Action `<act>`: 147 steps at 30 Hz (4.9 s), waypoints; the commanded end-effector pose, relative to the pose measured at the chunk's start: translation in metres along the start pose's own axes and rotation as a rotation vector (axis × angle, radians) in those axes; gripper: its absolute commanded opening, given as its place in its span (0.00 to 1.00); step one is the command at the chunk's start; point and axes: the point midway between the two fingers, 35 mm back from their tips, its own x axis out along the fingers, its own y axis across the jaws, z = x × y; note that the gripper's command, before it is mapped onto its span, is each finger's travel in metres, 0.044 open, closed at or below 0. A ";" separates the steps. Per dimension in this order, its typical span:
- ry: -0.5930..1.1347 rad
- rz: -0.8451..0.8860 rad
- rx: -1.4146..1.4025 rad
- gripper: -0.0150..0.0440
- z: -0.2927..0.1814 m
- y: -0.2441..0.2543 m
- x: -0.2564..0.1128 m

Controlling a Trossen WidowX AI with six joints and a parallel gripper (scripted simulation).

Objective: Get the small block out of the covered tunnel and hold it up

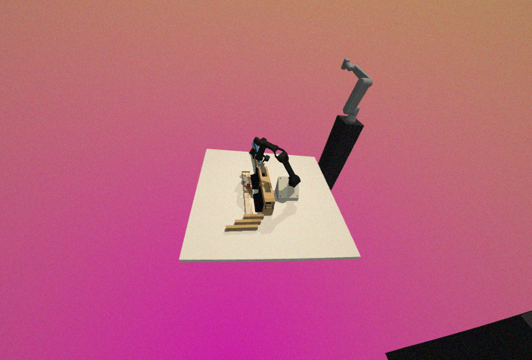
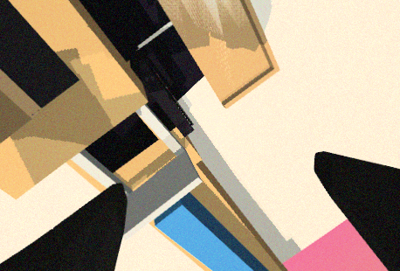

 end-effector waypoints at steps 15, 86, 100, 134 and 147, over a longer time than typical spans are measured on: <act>0.037 0.203 1.107 1.00 0.182 -0.007 0.000; 0.038 0.197 1.112 1.00 0.191 -0.001 0.095; 0.037 0.199 1.112 1.00 0.193 0.005 0.118; 0.032 0.200 1.107 0.96 0.196 0.021 0.163; 0.032 0.200 1.107 0.51 0.196 0.021 0.163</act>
